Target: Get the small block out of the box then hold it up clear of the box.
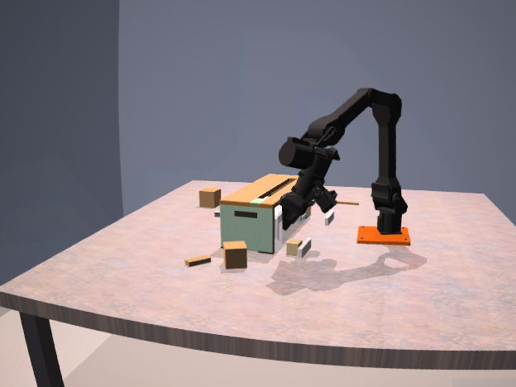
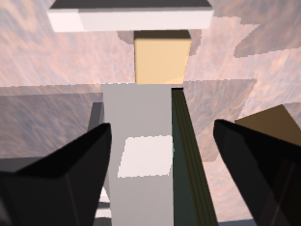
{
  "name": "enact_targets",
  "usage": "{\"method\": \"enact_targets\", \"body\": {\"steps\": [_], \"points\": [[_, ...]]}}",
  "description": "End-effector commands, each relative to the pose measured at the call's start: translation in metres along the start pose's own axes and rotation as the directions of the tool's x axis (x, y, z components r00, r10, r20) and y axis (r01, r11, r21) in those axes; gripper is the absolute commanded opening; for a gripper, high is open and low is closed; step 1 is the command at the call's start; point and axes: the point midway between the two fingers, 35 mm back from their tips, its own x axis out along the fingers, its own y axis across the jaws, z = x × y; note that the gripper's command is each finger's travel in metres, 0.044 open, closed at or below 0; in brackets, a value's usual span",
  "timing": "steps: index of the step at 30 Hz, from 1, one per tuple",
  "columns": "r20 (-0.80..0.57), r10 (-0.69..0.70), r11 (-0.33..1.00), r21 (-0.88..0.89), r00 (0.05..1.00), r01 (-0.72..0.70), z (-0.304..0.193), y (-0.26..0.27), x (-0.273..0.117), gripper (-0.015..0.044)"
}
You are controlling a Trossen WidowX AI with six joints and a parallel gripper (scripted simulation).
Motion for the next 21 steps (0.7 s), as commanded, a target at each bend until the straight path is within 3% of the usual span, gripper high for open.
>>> {"method": "enact_targets", "body": {"steps": [1,21], "points": [[0.002,0.002,1.0,-0.007,1.0,-0.002,0.004,0.0,0.007,0.0285],[0.002,0.002,1.0,-0.007,1.0,-0.002,0.018,-0.001,0.036,0.0285]]}}
